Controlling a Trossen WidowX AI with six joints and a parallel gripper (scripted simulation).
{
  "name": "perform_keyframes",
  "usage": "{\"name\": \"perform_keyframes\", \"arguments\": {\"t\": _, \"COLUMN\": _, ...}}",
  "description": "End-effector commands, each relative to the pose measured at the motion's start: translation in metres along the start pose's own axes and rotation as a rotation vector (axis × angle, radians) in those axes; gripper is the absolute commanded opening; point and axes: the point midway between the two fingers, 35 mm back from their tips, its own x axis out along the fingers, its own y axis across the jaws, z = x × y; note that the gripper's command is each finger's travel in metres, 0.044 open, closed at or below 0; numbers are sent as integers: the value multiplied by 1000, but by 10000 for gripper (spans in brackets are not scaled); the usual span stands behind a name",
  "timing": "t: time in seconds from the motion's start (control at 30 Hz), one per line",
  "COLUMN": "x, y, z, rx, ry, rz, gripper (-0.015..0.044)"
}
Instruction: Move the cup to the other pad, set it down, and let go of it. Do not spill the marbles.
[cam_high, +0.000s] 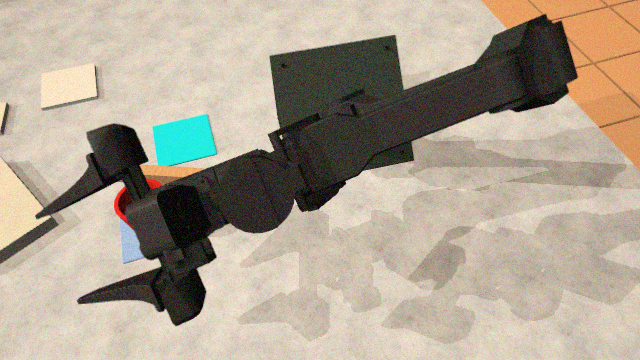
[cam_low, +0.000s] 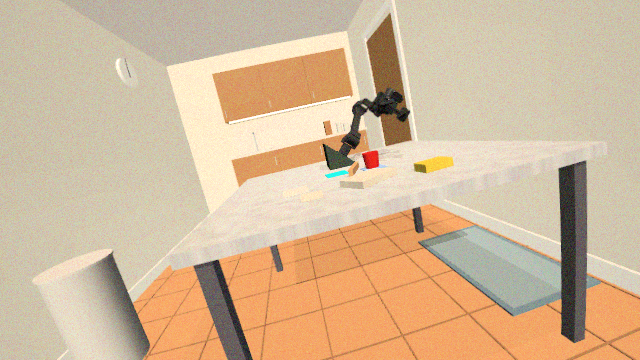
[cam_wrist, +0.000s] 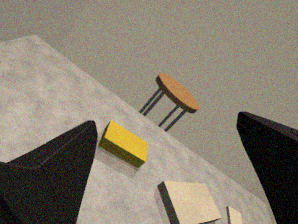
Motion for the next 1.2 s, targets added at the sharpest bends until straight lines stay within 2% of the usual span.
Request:
{"name": "perform_keyframes", "arguments": {"t": 0.0, "x": 2, "y": 0, "z": -3, "rx": 9, "ry": 15, "rz": 2, "gripper": 374}}
{"name": "perform_keyframes", "arguments": {"t": 0.07, "x": 13, "y": -4, "z": -24, "rx": 83, "ry": 139, "rz": 10, "gripper": 321}}
{"name": "perform_keyframes", "arguments": {"t": 0.17, "x": 29, "y": -14, "z": -72, "rx": 284, "ry": 419, "rz": -7, "gripper": 243}}
{"name": "perform_keyframes", "arguments": {"t": 0.3, "x": 29, "y": -29, "z": -131, "rx": 615, "ry": 778, "rz": -104, "gripper": 148}}
{"name": "perform_keyframes", "arguments": {"t": 0.5, "x": 4, "y": -43, "z": -187, "rx": 1173, "ry": 1231, "rz": -380, "gripper": 148}}
{"name": "perform_keyframes", "arguments": {"t": 0.67, "x": -22, "y": -51, "z": -203, "rx": 1704, "ry": 1542, "rz": -738, "gripper": 148}}
{"name": "perform_keyframes", "arguments": {"t": 0.77, "x": -29, "y": -53, "z": -204, "rx": 1824, "ry": 1600, "rz": -830, "gripper": 148}}
{"name": "perform_keyframes", "arguments": {"t": 1.17, "x": -28, "y": -52, "z": -203, "rx": 1824, "ry": 1600, "rz": -830, "gripper": 148}}
